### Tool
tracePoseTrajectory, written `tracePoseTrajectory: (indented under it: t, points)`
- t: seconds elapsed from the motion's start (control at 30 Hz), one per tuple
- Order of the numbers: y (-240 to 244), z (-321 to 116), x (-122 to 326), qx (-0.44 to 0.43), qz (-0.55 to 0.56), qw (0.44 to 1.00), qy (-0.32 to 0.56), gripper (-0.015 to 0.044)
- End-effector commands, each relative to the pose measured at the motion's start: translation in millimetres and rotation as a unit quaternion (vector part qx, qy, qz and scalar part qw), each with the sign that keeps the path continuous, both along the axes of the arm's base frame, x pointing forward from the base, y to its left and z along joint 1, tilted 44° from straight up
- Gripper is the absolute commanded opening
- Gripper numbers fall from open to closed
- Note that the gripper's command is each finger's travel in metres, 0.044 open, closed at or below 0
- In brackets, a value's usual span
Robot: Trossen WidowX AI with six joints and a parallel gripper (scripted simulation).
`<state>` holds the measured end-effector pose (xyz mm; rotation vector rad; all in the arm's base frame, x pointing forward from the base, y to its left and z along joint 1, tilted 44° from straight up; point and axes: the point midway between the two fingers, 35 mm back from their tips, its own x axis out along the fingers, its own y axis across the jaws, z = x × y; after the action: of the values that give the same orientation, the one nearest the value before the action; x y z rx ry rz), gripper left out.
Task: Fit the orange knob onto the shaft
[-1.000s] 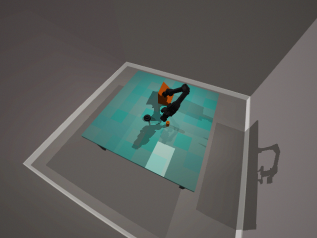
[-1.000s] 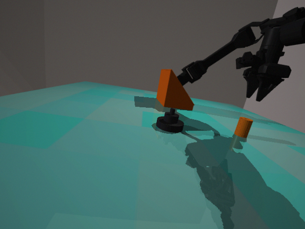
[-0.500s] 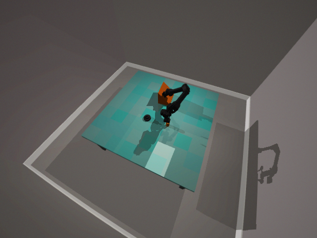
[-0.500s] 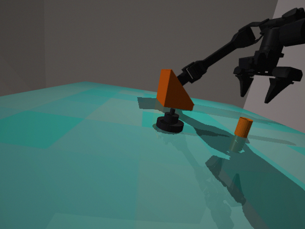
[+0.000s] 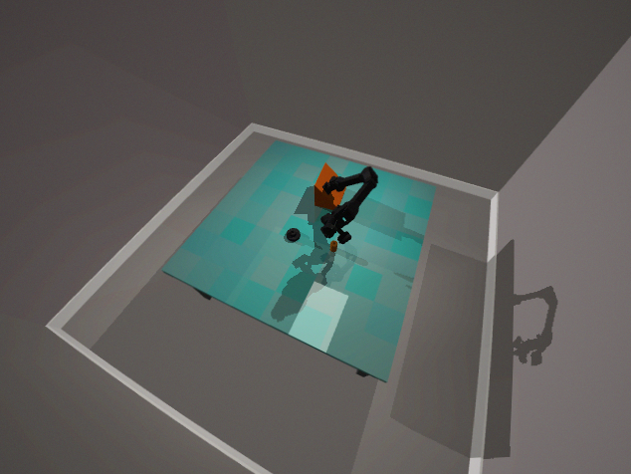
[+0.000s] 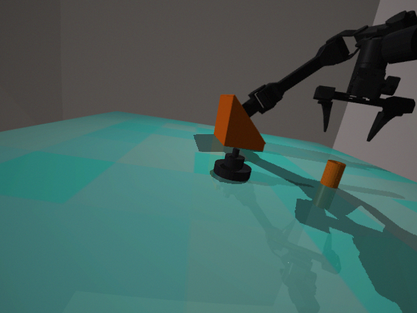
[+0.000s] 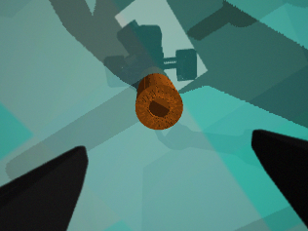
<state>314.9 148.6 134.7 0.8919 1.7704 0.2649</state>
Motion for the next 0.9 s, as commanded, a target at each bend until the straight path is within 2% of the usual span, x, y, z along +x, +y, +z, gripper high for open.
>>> tracePoseTrajectory:
  t: [0.0,0.3,0.43,0.87]
  points:
    - [1,0,0,0.029,0.142,0.98,-0.136,0.044]
    - [1,0,0,0.029,0.142,0.98,-0.136,0.044]
    - [22,-22,-4,0.03,0.147,0.978,-0.141,0.044]
    - [37,-38,-6,0.031,0.148,0.978,-0.142,0.044]
